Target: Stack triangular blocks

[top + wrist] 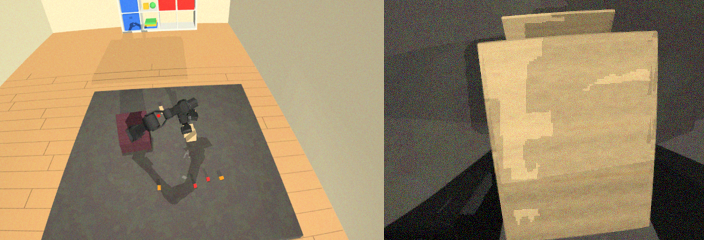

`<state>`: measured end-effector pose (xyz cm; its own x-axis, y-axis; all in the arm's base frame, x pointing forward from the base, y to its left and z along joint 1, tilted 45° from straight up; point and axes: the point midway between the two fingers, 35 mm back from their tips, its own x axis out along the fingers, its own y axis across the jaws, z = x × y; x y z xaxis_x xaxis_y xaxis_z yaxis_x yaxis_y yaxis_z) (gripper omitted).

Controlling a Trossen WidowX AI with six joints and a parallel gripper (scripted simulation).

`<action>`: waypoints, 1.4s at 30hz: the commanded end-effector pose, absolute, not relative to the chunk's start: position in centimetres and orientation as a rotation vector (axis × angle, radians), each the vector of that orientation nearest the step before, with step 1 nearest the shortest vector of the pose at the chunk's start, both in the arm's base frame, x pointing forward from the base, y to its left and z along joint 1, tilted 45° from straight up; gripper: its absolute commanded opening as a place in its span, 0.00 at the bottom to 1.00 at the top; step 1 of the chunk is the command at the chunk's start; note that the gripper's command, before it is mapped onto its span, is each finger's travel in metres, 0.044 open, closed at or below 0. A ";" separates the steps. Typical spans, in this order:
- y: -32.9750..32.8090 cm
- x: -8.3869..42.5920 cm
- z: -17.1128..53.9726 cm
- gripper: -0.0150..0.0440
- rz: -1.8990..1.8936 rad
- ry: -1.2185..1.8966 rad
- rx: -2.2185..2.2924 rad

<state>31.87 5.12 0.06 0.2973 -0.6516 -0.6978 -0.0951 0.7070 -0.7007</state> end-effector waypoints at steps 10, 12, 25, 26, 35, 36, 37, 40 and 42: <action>3.7 32.5 -1.2 0.25 -0.429 1.232 -0.742; 3.7 32.5 -1.2 0.25 -0.429 1.233 -0.743; 3.7 32.5 -1.2 0.25 -0.428 1.230 -0.746; 3.7 32.5 -1.2 0.25 -0.428 1.230 -0.746; 3.7 32.5 -1.2 0.25 -0.427 1.230 -0.748; 3.7 32.5 -1.2 0.25 -0.427 1.230 -0.748; 3.6 32.5 -1.3 0.25 -0.427 1.230 -0.748; 3.5 32.6 -1.4 0.25 -0.427 1.230 -0.748; 3.5 32.7 -1.5 0.25 -0.427 1.230 -0.748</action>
